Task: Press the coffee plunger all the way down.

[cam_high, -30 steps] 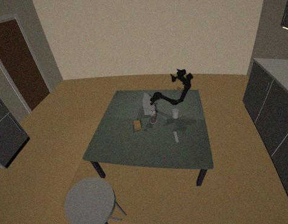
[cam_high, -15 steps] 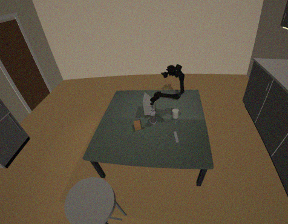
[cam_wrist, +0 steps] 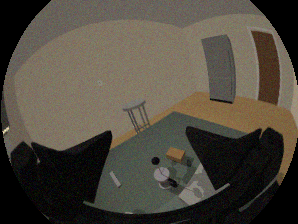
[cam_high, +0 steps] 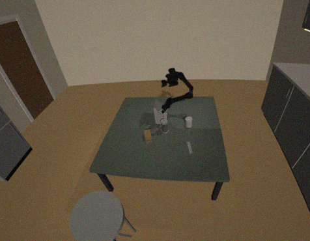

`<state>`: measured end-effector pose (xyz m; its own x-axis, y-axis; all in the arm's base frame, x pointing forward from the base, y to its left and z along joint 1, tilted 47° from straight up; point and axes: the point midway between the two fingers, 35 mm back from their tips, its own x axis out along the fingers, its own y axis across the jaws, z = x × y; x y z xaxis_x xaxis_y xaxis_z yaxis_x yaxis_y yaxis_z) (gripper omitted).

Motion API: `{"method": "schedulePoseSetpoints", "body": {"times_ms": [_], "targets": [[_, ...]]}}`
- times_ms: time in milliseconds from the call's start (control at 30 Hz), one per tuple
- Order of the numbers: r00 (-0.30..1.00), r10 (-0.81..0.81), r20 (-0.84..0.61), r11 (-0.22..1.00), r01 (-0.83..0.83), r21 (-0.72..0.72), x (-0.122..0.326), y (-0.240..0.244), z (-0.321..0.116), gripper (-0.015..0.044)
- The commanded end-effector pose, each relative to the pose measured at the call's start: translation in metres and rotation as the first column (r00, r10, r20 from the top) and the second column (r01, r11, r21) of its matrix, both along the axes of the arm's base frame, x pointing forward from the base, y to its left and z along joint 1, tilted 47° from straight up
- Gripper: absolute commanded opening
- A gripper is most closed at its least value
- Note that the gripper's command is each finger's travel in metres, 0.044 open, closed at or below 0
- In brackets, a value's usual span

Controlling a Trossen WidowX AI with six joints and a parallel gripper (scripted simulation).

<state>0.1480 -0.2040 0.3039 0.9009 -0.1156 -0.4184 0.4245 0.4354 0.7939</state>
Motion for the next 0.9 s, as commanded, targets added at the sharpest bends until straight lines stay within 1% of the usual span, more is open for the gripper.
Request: {"method": "schedulePoseSetpoints", "body": {"times_ms": [0, 200, 333, 500, 733, 867], "targets": [[0.939, 0.343, 0.023, 0.938, -0.342, -0.052, 0.041, 0.015, -0.055, 0.0440], [0.801, 0.595, 0.068, 0.800, -0.582, -0.148, 0.072, 0.045, -0.099, 0.0440], [0.699, 0.708, 0.102, 0.702, -0.680, -0.212, 0.084, 0.068, -0.122, 0.0440], [0.693, 0.713, 0.104, 0.696, -0.684, -0.216, 0.083, 0.075, -0.128, 0.0440], [0.687, 0.718, 0.110, 0.692, -0.687, -0.221, 0.074, 0.111, -0.162, 0.0440], [0.686, 0.719, 0.111, 0.691, -0.688, -0.222, 0.073, 0.112, -0.162, 0.0440]]}}
